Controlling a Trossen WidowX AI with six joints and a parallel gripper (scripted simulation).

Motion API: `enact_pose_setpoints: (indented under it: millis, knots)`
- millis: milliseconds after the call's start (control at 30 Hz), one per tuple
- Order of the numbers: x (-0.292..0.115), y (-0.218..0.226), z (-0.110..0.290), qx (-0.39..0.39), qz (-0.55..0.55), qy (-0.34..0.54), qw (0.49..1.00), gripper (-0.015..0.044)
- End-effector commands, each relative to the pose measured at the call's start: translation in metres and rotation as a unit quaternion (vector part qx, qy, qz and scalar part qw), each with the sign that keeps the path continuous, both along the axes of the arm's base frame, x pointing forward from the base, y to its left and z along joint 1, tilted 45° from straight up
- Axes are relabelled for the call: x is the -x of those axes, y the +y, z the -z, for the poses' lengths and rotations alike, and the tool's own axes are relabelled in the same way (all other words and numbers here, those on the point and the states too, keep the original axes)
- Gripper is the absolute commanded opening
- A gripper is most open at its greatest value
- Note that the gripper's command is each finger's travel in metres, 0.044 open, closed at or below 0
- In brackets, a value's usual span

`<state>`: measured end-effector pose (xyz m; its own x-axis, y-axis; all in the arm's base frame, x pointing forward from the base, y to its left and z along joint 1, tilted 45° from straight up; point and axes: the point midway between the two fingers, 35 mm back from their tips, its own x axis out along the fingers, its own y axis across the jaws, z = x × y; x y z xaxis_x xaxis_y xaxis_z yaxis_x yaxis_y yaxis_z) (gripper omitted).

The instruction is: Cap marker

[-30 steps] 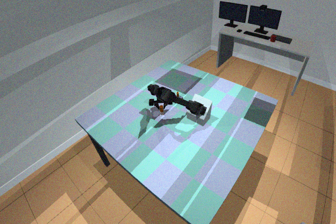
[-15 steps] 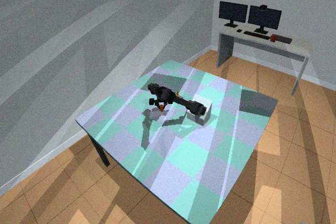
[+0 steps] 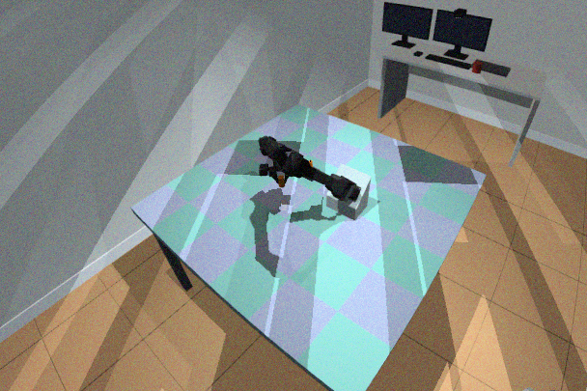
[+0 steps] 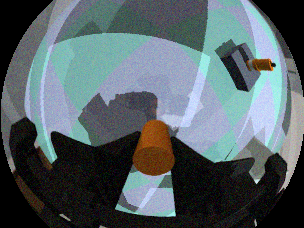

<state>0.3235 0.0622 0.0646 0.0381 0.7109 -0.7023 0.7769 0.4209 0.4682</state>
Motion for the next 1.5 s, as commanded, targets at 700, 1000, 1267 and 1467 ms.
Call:
enact_pose_setpoints:
  millis: [700, 1000, 1267, 1467]
  knots:
    - [-0.001, -0.083, 0.032, 0.019, 0.003, -0.003, 1.000, 0.0000]
    - [0.006, -0.117, 0.049, 0.020, 0.003, -0.002, 1.000, 0.0000]
    - [0.016, -0.145, 0.065, 0.017, 0.001, -0.002, 1.000, 0.0000]
    - [0.026, -0.166, 0.076, 0.012, 0.000, -0.003, 1.000, 0.0000]
